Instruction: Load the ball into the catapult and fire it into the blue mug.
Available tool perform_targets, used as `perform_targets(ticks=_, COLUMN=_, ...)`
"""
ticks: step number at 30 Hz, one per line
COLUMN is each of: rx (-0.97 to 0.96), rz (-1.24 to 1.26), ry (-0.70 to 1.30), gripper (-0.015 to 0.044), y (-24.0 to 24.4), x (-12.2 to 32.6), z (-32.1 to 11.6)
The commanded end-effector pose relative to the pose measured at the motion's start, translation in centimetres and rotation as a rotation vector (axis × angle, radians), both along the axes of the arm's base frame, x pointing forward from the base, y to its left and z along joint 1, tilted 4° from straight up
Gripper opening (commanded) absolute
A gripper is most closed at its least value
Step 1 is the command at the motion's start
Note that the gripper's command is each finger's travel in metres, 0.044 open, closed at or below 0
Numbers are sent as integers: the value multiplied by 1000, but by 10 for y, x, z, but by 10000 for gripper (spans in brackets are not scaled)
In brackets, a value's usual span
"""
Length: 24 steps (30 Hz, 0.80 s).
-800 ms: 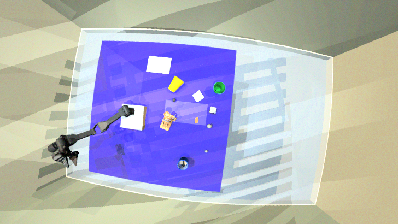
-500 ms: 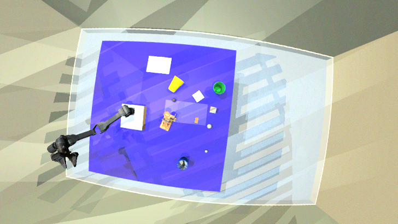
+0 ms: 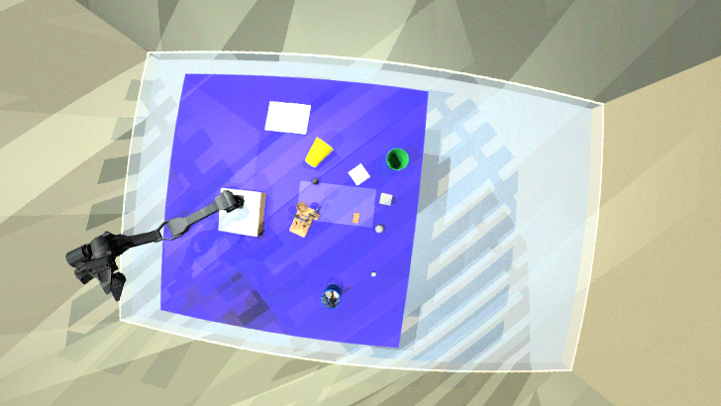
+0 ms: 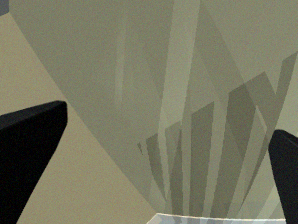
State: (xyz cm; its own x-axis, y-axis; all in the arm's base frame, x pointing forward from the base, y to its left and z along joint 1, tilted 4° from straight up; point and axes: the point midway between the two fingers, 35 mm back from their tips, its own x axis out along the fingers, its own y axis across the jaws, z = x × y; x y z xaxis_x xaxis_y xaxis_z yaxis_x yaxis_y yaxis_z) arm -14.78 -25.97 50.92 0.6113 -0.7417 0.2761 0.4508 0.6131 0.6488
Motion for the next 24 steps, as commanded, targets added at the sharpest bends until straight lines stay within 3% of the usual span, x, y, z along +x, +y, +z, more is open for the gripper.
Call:
perform_targets(ticks=1, rx=-109, rz=2, ry=46, gripper=440, y=19, x=15, z=17)
perform_targets(ticks=6, rx=-234, rz=-9, ry=153, gripper=440, y=46, x=44, z=37)
perform_targets(ticks=12, rx=-273, rz=-1, ry=109, gripper=440, y=61, x=51, z=48)
perform_targets(ticks=24, rx=-550, rz=-5, ry=406, gripper=440, y=126, x=142, z=71)
